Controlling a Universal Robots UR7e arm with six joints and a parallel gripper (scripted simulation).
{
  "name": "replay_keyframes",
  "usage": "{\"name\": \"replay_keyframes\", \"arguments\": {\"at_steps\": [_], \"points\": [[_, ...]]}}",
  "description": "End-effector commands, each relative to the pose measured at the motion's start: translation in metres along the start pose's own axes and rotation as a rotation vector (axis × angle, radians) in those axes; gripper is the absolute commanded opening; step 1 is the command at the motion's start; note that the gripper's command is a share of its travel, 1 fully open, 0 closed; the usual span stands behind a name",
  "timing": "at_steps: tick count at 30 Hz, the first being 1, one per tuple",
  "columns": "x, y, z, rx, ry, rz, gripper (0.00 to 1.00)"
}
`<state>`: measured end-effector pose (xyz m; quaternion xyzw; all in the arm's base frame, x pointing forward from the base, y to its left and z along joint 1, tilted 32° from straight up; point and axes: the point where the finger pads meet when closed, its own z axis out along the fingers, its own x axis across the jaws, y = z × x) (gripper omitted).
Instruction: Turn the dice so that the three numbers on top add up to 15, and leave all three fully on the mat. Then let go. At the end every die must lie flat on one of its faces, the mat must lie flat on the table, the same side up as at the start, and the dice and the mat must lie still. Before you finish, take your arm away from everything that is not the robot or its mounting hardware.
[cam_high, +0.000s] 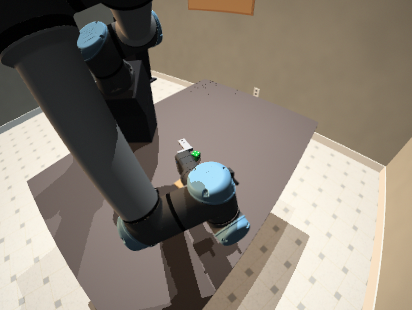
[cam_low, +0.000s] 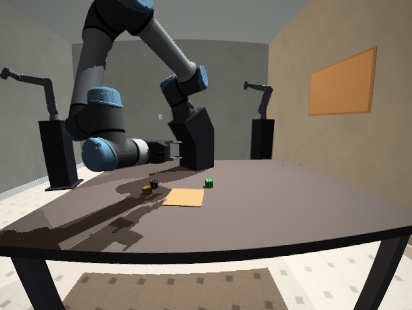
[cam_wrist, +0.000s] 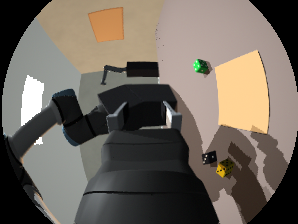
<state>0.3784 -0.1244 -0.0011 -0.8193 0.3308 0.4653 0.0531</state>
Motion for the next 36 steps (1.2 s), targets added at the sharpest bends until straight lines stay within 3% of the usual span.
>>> {"name": "replay_keyframes", "arguments": {"at_steps": [1,23,34,36], "points": [[0.0,0.0,0.0,0.0,0.001,0.0,1.0],[0.0,0.0,0.0,0.002,0.006,-0.005,1.0],[0.01,0.002,0.002,0.02,0.069,-0.064,1.0],[0.014,0.002,0.003,0.026,0.096,-0.09,1.0]]}}
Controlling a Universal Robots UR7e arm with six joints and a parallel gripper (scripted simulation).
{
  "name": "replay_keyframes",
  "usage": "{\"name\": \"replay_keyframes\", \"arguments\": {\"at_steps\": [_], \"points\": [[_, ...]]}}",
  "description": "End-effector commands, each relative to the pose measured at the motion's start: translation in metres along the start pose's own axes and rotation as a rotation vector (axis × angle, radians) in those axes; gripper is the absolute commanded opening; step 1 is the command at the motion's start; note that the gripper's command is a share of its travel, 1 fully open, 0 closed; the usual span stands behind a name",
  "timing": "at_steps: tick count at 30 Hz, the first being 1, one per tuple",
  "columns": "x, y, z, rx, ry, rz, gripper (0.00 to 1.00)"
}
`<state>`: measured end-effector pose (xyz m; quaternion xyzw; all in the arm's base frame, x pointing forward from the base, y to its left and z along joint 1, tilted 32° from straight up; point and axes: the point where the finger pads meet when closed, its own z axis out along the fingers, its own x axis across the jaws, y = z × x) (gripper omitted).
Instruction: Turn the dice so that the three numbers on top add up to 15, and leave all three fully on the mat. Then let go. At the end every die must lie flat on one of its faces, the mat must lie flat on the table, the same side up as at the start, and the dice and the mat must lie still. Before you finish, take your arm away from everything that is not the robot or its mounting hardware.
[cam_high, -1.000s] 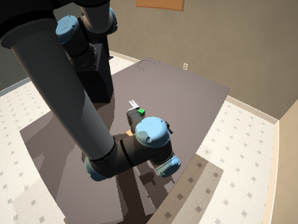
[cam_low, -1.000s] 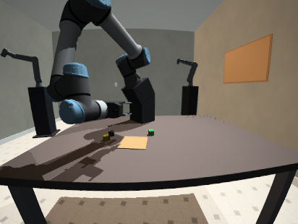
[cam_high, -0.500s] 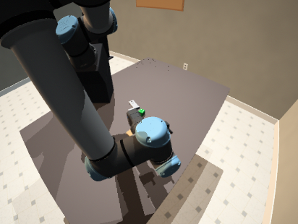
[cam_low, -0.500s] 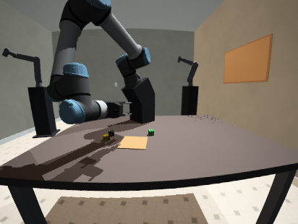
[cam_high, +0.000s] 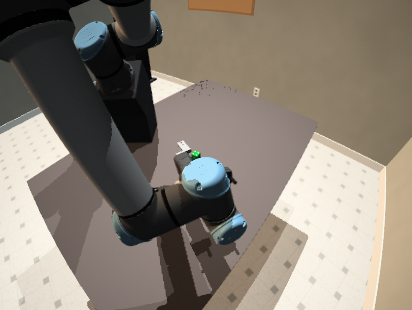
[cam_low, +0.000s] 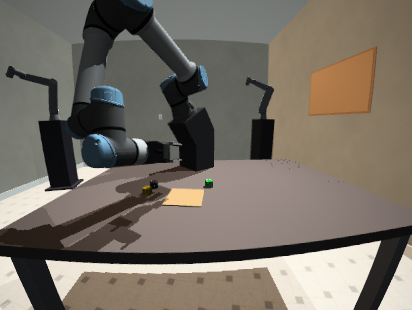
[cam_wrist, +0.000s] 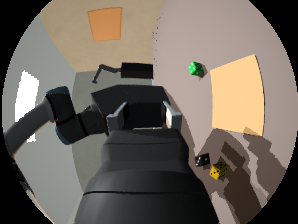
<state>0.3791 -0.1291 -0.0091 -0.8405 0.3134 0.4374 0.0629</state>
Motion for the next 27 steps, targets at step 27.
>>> {"name": "replay_keyframes", "arguments": {"at_steps": [27], "points": [[0.057,0.035,0.0,-0.065,0.595,-0.501,1.0]]}}
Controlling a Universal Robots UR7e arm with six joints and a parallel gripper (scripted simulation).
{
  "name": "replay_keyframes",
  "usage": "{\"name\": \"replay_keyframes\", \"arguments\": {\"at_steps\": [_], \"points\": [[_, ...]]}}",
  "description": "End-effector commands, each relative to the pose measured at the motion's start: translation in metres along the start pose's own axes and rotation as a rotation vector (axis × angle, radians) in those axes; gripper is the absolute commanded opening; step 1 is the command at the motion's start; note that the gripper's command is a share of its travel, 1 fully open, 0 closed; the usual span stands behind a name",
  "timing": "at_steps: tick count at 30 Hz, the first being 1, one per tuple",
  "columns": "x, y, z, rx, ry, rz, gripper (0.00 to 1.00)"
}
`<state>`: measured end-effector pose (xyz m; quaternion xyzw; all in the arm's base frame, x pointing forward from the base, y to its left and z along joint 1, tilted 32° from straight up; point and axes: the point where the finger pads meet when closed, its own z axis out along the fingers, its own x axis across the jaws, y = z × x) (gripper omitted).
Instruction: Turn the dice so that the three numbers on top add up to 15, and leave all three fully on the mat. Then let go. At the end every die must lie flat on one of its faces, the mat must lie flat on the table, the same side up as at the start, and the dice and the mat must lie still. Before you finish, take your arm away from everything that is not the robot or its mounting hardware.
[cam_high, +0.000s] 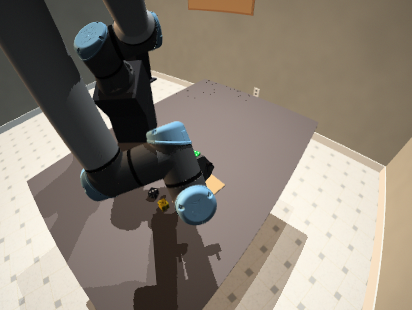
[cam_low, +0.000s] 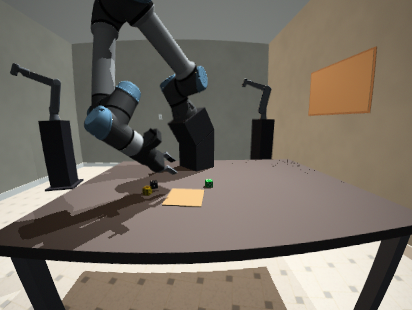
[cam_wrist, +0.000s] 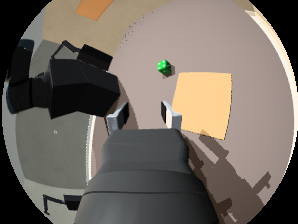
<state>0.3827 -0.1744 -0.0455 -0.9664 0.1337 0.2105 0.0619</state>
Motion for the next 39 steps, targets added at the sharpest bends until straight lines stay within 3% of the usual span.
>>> {"name": "replay_keyframes", "arguments": {"at_steps": [1,2,5,8,9,11,18,22,28,29,37,39], "points": [[0.003,0.01,0.0,-0.037,0.117,-0.096,1.0],[0.004,0.013,0.0,-0.054,0.147,-0.125,1.0],[0.004,0.013,0.0,-0.054,0.147,-0.125,1.0],[0.004,0.023,-0.003,-0.114,0.232,-0.212,1.0],[0.004,0.023,-0.003,-0.114,0.232,-0.212,1.0],[0.003,0.029,-0.006,-0.155,0.28,-0.263,1.0],[-0.002,0.042,-0.015,-0.263,0.375,-0.374,1.0],[-0.003,0.045,-0.017,-0.29,0.395,-0.399,1.0],[-0.013,0.057,-0.029,-0.428,0.473,-0.509,1.0],[-0.013,0.057,-0.029,-0.428,0.473,-0.509,1.0],[-0.03,0.069,-0.047,-0.602,0.533,-0.622,1.0],[-0.03,0.069,-0.047,-0.602,0.533,-0.622,1.0]]}}
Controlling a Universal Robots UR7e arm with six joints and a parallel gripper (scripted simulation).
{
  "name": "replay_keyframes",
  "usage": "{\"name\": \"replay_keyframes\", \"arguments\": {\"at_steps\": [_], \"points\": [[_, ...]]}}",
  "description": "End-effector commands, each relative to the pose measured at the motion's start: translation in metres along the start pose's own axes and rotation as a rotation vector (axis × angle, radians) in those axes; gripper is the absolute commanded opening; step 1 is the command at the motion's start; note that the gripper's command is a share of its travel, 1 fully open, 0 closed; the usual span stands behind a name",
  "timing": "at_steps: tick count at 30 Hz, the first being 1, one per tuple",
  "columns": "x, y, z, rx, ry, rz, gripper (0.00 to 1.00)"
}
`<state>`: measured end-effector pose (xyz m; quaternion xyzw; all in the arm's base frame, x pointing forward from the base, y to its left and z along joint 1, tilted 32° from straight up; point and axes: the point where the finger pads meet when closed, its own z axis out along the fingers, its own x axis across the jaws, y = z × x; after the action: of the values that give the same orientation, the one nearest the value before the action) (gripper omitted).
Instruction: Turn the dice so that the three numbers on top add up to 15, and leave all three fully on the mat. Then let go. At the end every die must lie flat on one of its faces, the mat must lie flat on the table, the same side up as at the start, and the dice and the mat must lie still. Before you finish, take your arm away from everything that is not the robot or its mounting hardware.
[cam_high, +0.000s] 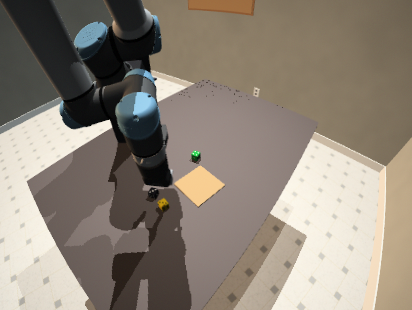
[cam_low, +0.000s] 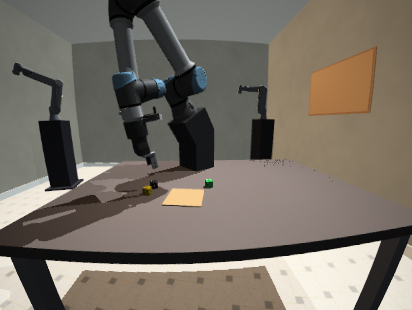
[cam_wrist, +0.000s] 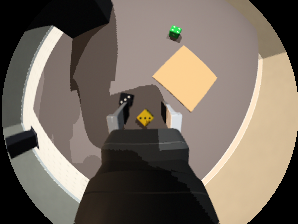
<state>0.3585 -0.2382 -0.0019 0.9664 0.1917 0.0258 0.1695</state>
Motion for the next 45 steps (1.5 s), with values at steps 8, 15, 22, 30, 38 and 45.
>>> {"name": "replay_keyframes", "arguments": {"at_steps": [8,15,22,30,38,45], "points": [[-0.015,0.011,-0.023,-0.171,0.044,-0.142,1.0],[-0.019,0.013,-0.028,-0.206,0.045,-0.172,1.0],[-0.019,0.013,-0.029,-0.21,0.045,-0.175,1.0],[-0.019,0.013,-0.029,-0.21,0.045,-0.175,1.0],[-0.019,0.013,-0.028,-0.21,0.045,-0.175,1.0],[-0.019,0.014,-0.021,-0.209,0.045,-0.175,1.0]]}}
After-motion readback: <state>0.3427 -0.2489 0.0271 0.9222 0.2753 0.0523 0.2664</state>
